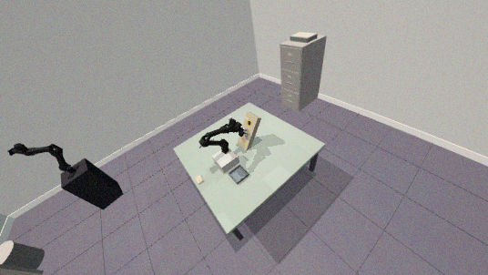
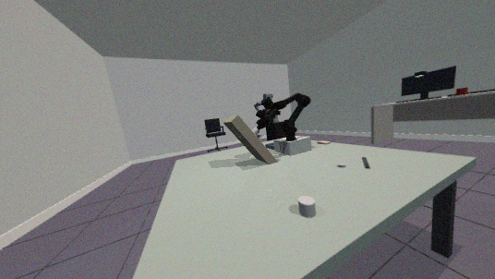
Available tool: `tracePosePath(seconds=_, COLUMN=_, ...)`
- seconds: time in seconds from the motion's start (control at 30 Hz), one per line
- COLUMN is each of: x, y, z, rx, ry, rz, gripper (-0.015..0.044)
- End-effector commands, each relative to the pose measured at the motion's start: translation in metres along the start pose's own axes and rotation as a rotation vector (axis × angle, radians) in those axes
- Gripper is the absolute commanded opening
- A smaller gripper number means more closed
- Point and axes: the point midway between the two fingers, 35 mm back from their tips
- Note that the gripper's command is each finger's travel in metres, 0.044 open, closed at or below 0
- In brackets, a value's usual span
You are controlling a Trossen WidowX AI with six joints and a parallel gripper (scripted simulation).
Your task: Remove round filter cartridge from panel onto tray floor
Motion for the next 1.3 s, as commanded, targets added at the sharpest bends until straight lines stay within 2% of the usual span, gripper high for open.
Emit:
tracePosePath(seconds=0.0, x=-0.002, y=0.001, z=-0.001, rx=-0.002, ry=-0.004, rz=0.000, gripper=0.0091)
tracePosePath(seconds=0.3, x=0.001, y=-0.001, z=0.000, rx=-0.004, ry=-0.013, rz=-0.003, gripper=0.0091)
tracePosePath(seconds=0.53, x=-0.062, y=0.028, z=-0.009, rx=-0.005, ry=-0.016, rz=-0.003, gripper=0.0091)
tracePosePath(seconds=0.67, x=-0.068, y=0.031, z=-0.010, rx=-0.005, ry=-0.016, rz=-0.003, gripper=0.0091)
tracePosePath(seconds=0.93, x=-0.118, y=0.054, z=-0.052, rx=-0.013, ry=-0.029, rz=0.001, gripper=0.0301)
tracePosePath(seconds=1.03, x=-0.123, y=0.056, z=-0.057, rx=-0.014, ry=-0.030, rz=0.002, gripper=0.0380)
tracePosePath(seconds=1.13, x=-0.103, y=0.047, z=-0.045, rx=0.020, ry=0.045, rz=-0.040, gripper=0.0305)
tracePosePath(seconds=1.27, x=-0.045, y=0.019, z=-0.021, rx=0.098, ry=0.262, rz=-0.152, gripper=0.0305)
Point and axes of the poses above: the point midway between the two fingers, 35 mm back from their tips, its own z axis out along the fingers, its own y axis across the jaws, x = y × z, and after that the axes turned 12 degrees about z, right-handed
